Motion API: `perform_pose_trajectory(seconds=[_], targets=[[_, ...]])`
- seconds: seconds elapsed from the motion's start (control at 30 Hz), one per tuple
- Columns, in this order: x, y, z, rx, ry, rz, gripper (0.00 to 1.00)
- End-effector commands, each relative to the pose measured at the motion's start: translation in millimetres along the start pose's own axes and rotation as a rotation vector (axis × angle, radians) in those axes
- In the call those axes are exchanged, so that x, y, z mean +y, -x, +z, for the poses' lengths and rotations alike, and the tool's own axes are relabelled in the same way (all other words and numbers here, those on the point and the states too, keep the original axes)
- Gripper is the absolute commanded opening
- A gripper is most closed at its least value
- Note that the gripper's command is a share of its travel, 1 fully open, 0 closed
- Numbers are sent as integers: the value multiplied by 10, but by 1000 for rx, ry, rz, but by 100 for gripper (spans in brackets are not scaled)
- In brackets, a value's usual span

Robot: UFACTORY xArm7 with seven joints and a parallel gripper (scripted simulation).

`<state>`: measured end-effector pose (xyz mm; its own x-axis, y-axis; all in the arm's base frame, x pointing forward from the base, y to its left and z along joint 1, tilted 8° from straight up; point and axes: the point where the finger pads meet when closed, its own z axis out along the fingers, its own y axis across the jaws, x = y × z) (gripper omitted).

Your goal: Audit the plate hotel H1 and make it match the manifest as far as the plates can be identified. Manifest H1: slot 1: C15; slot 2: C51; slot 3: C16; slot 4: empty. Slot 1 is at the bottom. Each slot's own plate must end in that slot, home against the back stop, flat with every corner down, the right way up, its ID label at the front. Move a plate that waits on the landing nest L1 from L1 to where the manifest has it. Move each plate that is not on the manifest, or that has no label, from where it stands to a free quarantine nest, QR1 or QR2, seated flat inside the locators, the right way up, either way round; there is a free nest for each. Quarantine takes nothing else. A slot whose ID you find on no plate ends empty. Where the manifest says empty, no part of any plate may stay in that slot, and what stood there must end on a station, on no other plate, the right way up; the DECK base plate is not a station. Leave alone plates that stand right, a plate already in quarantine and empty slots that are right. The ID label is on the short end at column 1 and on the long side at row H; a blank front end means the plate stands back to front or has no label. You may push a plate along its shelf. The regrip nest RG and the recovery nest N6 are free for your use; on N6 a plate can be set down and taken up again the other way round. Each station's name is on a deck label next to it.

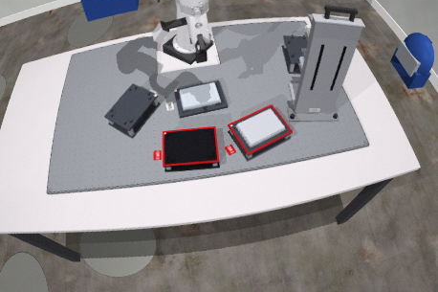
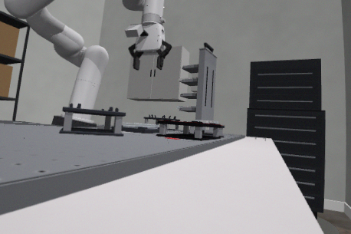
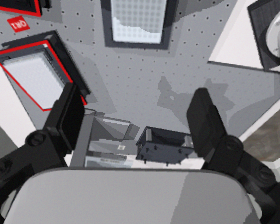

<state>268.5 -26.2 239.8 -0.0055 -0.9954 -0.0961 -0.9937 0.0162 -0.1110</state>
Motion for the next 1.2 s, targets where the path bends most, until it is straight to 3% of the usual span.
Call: perform_pose_trajectory(seconds=[0.0,1.17], targets=[[-7,-3,-150,0,-3,1,100],[-4,-1,-1184,0,-3,1,100]])
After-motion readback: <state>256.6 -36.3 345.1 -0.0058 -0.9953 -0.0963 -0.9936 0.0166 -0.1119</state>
